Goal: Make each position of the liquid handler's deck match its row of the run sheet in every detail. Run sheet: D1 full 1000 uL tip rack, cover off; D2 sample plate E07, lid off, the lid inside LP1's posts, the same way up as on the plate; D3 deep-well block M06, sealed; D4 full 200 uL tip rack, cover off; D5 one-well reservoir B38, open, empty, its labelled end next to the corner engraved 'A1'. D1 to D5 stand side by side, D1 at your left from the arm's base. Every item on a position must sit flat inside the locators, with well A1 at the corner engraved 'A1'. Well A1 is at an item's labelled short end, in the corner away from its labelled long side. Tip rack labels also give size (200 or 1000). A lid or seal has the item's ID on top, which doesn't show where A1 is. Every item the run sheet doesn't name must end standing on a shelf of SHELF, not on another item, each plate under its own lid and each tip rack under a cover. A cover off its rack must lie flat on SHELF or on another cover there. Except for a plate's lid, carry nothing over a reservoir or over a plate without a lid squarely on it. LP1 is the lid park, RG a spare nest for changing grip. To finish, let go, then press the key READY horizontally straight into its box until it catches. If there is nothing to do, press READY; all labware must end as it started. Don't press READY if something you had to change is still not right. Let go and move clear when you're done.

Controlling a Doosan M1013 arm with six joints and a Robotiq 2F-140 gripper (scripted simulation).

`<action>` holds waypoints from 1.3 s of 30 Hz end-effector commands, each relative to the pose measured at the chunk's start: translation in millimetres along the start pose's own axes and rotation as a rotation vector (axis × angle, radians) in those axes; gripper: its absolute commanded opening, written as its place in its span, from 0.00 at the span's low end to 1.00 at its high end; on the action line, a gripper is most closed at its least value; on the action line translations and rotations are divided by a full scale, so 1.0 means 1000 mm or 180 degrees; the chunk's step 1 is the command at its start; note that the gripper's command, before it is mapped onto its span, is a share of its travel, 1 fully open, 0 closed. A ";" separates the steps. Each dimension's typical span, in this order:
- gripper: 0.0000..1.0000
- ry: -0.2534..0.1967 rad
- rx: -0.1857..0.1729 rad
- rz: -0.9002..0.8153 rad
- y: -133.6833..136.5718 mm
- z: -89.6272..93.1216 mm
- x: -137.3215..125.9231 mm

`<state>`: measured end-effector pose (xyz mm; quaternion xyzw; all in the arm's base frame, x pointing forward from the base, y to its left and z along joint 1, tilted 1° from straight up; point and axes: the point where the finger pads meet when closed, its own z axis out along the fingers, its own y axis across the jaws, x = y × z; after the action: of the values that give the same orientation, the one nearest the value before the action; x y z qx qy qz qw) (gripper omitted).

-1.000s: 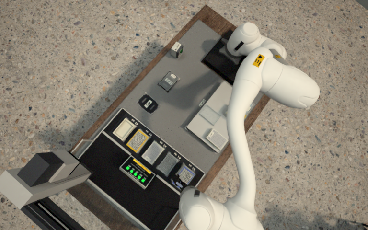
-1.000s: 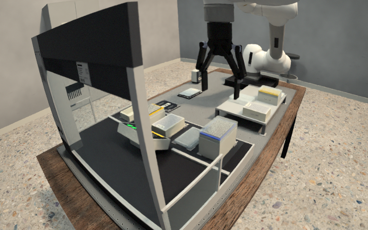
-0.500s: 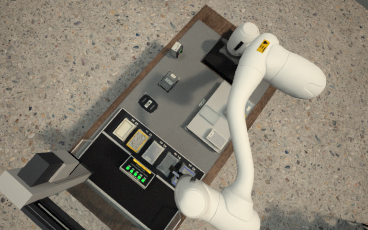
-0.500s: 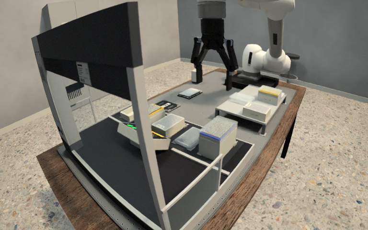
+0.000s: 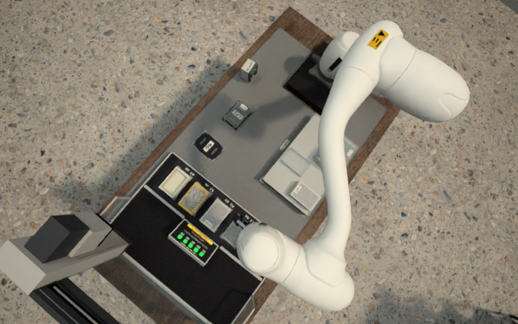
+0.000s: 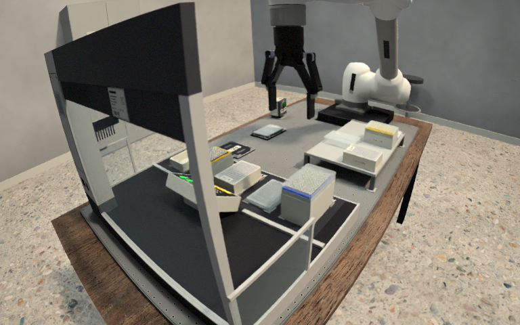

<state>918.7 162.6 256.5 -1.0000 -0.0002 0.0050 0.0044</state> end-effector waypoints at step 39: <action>0.79 0.0007 0.0002 0.0000 0.145 -0.001 -0.094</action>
<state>828.2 23.6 256.2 -1.0000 -0.0003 0.0048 0.0045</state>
